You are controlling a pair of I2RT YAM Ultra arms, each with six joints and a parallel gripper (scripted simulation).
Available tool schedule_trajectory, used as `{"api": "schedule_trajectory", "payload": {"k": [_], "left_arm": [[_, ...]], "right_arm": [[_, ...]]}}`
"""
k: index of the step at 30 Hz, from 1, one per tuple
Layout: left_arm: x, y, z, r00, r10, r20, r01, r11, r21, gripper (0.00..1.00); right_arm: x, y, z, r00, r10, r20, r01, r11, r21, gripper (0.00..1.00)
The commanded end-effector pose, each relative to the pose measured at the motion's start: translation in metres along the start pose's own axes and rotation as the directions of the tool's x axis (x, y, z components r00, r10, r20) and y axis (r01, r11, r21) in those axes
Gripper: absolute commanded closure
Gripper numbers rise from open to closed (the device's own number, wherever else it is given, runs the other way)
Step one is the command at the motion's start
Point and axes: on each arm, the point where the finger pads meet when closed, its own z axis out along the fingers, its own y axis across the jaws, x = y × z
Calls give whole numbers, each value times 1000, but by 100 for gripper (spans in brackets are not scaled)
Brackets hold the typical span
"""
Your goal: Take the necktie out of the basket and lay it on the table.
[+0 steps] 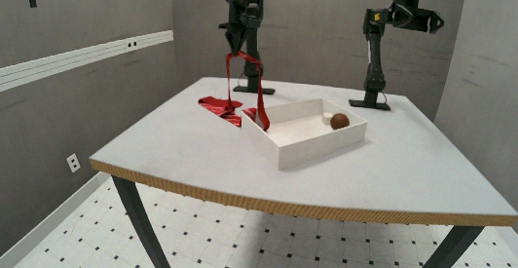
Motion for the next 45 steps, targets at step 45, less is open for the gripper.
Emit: {"api": "schedule_trajectory", "payload": {"k": [45], "left_arm": [[0, 0, 0, 1000, 0, 0, 0, 1000, 0, 0]], "right_arm": [[94, -2, -86, 995, 0, -97, -8, 996, -89, 96]]}}
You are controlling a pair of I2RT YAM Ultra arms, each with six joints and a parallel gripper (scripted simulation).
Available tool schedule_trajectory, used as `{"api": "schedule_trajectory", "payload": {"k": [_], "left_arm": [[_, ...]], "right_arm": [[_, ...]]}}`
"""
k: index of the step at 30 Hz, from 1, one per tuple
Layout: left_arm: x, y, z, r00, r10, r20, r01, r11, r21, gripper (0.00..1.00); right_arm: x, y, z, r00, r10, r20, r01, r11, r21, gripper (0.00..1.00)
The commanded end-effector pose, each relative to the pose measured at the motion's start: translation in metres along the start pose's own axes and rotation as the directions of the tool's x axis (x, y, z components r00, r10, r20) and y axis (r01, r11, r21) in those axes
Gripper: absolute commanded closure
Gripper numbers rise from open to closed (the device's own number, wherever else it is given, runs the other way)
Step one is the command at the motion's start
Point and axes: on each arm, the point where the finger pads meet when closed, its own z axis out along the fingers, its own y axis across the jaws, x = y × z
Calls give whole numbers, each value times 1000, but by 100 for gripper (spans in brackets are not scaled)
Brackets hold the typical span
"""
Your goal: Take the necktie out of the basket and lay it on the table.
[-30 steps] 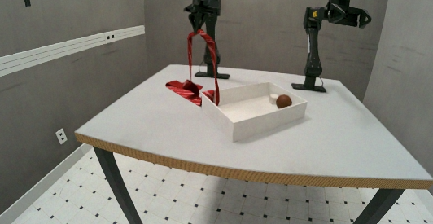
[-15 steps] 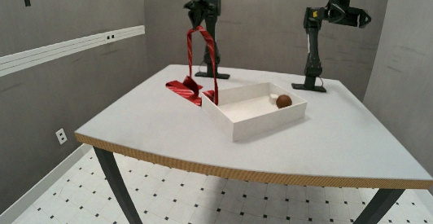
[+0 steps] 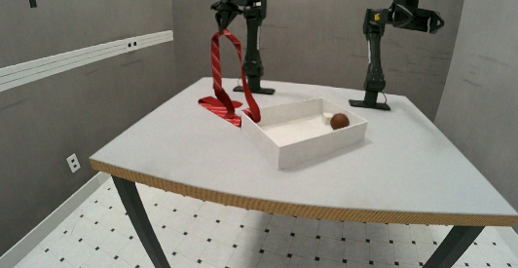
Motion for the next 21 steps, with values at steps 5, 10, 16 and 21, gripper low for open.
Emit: {"api": "schedule_trajectory", "payload": {"k": [5, 10, 16, 21], "left_arm": [[0, 0, 0, 1000, 0, 0, 0, 1000, 0, 0], [0, 0, 0, 1000, 0, 0, 0, 1000, 0, 0], [0, 0, 0, 1000, 0, 0, 0, 1000, 0, 0], [0, 0, 0, 1000, 0, 0, 0, 1000, 0, 0]], "right_arm": [[38, 5, -16, 985, -61, -163, 15, 963, -269, 96], [71, 4, -24, 984, -62, -170, 15, 964, -264, 96], [107, 2, -32, 982, -57, -181, 12, 970, -244, 96], [122, 2, -36, 980, -58, -190, 13, 973, -231, 96]]}}
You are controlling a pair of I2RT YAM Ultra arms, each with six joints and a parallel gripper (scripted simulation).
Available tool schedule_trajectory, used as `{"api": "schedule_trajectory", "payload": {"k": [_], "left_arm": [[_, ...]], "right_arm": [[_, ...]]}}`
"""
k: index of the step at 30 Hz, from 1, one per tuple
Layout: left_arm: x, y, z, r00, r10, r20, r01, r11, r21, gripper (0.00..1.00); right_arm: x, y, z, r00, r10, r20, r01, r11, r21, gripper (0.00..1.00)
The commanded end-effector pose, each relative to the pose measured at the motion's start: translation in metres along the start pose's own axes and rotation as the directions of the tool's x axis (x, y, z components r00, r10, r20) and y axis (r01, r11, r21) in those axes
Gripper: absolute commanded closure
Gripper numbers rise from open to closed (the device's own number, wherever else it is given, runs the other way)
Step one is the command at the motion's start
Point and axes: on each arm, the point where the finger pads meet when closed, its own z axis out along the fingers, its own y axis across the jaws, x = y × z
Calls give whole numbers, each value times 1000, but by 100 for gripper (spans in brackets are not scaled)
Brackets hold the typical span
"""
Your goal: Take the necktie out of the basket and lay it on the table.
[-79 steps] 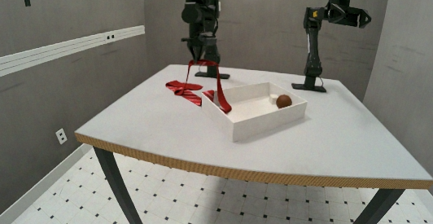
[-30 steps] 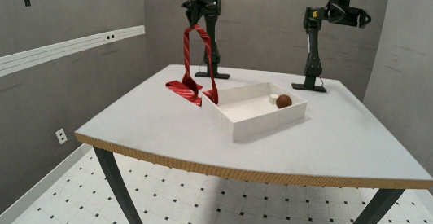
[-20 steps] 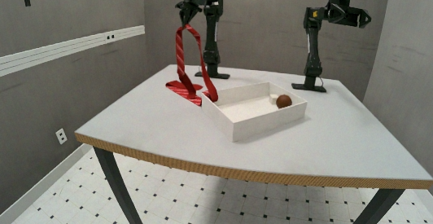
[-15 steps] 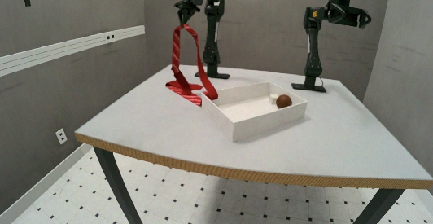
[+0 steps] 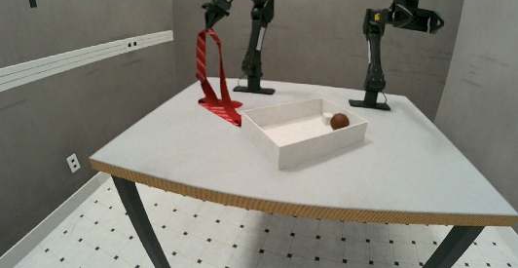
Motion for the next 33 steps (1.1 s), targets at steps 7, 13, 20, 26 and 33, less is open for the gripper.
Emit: {"api": "schedule_trajectory", "payload": {"k": [7, 13, 20, 26, 33], "left_arm": [[0, 0, 0, 1000, 0, 0, 0, 1000, 0, 0], [0, 0, 0, 1000, 0, 0, 0, 1000, 0, 0], [0, 0, 0, 1000, 0, 0, 0, 1000, 0, 0], [0, 0, 0, 1000, 0, 0, 0, 1000, 0, 0], [0, 0, 0, 1000, 0, 0, 0, 1000, 0, 0]], "right_arm": [[29, 6, -7, 995, -80, -52, 59, 944, -325, 96], [33, 6, -6, 994, -89, -56, 66, 943, -326, 96], [35, 12, 5, 994, -98, -55, 73, 937, -341, 96], [37, 24, 31, 993, -101, -55, 72, 917, -393, 96], [40, 38, 59, 993, -102, -55, 67, 893, -444, 96]]}}
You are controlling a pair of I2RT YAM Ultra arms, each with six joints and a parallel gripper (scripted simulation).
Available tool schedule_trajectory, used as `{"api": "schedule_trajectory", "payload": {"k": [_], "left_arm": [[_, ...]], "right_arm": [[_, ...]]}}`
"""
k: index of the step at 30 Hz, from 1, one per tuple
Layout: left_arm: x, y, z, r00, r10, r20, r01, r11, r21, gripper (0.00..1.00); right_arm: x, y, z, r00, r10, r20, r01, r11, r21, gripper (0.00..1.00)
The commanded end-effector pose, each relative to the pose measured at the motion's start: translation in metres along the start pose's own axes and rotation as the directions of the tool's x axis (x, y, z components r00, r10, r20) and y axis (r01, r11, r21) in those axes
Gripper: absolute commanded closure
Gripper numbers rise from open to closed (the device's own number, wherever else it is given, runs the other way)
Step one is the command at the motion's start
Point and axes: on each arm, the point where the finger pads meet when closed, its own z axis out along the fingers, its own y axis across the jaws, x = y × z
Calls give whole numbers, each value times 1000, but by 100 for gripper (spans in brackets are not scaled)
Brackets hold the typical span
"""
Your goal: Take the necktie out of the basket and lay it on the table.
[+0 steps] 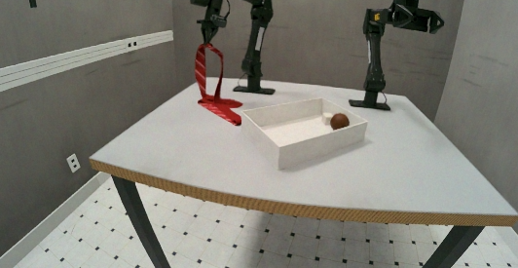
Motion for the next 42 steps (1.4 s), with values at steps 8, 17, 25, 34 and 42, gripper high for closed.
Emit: {"api": "schedule_trajectory", "payload": {"k": [8, 17, 25, 34, 42], "left_arm": [[0, 0, 0, 1000, 0, 0, 0, 1000, 0, 0], [0, 0, 0, 1000, 0, 0, 0, 1000, 0, 0], [0, 0, 0, 1000, 0, 0, 0, 1000, 0, 0], [0, 0, 0, 1000, 0, 0, 0, 1000, 0, 0], [0, 0, 0, 1000, 0, 0, 0, 1000, 0, 0]], "right_arm": [[0, 18, 68, 1000, -4, 4, 5, 970, -243, 96], [0, 30, 117, 1000, -4, 4, 5, 970, -243, 96], [0, 41, 161, 1000, -4, 4, 5, 970, -243, 96], [0, 46, 181, 1000, -4, 4, 5, 970, -243, 96], [0, 46, 182, 1000, -4, 4, 5, 970, -243, 64]]}}
